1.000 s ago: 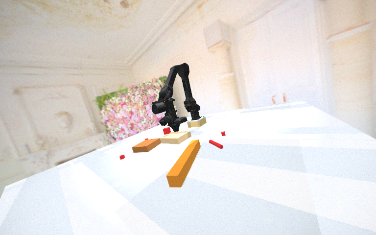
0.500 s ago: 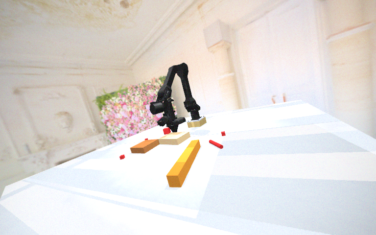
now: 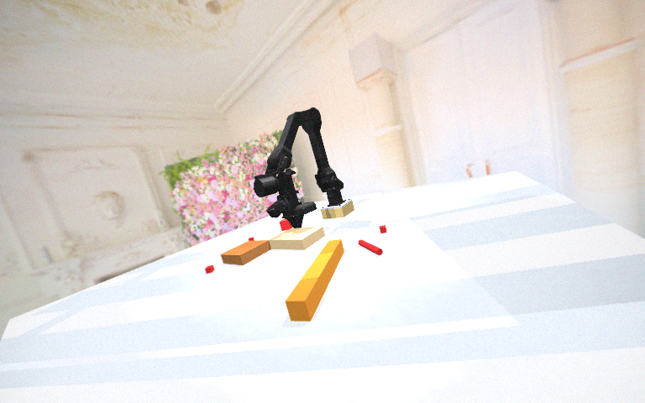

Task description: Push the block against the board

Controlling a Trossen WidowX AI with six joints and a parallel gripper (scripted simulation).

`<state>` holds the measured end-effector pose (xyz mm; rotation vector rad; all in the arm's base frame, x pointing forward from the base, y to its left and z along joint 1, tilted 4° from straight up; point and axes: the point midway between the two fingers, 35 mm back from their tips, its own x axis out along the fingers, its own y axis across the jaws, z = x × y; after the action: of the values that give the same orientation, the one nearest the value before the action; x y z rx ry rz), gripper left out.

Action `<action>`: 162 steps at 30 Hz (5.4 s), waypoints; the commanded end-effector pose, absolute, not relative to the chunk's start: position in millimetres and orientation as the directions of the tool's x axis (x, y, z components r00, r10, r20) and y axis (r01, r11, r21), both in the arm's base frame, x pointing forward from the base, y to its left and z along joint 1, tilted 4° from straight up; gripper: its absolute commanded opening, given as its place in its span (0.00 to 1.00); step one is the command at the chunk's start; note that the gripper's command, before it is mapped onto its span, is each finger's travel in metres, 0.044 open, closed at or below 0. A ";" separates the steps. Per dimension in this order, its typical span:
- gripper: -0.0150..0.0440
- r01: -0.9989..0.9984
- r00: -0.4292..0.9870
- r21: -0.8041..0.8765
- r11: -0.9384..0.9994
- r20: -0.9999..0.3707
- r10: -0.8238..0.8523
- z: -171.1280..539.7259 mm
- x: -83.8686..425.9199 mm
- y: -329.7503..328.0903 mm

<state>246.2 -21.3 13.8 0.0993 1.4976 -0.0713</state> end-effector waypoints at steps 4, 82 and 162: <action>0.25 0.110 0.086 0.023 0.994 -0.996 0.013 15.4 256.9 -21.8; 0.25 0.110 0.084 0.023 0.994 -0.996 0.013 64.7 229.5 -17.5; 0.25 -0.985 0.093 -0.096 -0.141 -0.995 0.027 25.8 356.8 138.1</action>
<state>356.1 139.1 27.2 -1.3376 1.0576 1.2485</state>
